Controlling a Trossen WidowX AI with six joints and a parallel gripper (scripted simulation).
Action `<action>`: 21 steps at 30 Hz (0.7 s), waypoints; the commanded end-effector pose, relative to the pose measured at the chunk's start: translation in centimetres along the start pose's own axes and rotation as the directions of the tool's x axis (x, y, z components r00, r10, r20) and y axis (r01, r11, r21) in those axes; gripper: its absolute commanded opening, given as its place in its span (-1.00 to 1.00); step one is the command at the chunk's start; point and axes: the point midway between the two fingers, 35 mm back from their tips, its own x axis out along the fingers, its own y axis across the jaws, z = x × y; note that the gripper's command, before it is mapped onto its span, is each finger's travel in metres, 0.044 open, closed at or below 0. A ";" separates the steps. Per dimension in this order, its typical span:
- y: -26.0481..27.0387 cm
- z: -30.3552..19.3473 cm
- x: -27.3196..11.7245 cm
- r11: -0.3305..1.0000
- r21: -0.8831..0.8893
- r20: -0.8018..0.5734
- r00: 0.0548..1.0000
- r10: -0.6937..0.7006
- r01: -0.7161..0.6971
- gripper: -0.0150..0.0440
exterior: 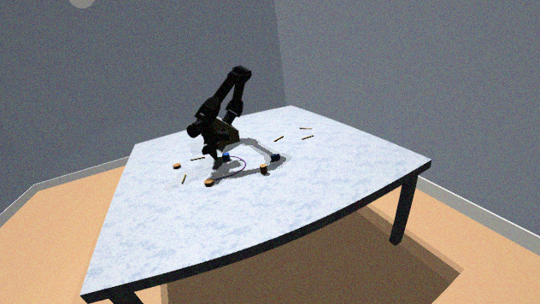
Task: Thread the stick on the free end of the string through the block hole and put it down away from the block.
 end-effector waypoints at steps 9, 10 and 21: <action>-0.1 -1.6 -0.2 1.000 -0.002 -0.003 1.000 -0.001 0.001 -0.49; -0.1 -1.8 -0.2 1.000 -0.002 -0.003 1.000 -0.001 0.001 -0.49; -0.1 -3.2 -0.4 1.000 0.029 -0.007 1.000 -0.001 0.002 -0.49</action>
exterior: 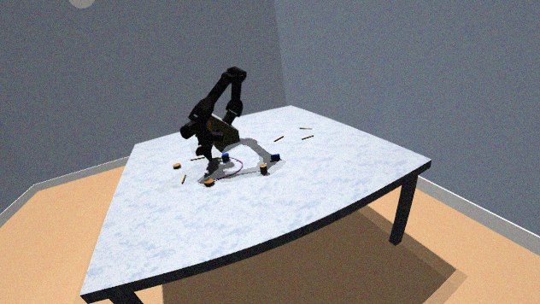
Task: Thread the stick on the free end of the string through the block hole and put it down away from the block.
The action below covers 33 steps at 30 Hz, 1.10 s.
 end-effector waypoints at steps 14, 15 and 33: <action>-0.1 -2.3 -0.3 0.998 0.067 -0.003 1.000 -0.001 0.001 -0.49; -0.1 -2.4 -0.3 0.998 0.070 -0.003 1.000 -0.001 0.001 -0.49; 0.6 -4.6 -0.5 0.996 0.090 -0.003 1.000 -0.006 0.006 -0.49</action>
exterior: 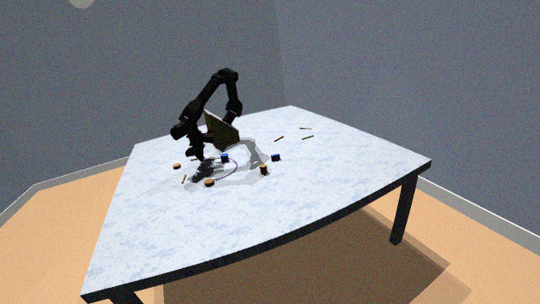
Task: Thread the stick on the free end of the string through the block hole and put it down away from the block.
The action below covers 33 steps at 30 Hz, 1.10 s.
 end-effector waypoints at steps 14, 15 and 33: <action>0.1 -1.8 0.9 1.000 0.000 -0.001 1.000 -0.012 0.012 -0.49; 0.1 -1.8 0.9 1.000 0.000 -0.001 1.000 -0.012 0.012 -0.49; 0.1 -1.8 0.9 1.000 0.000 -0.001 1.000 -0.012 0.012 -0.49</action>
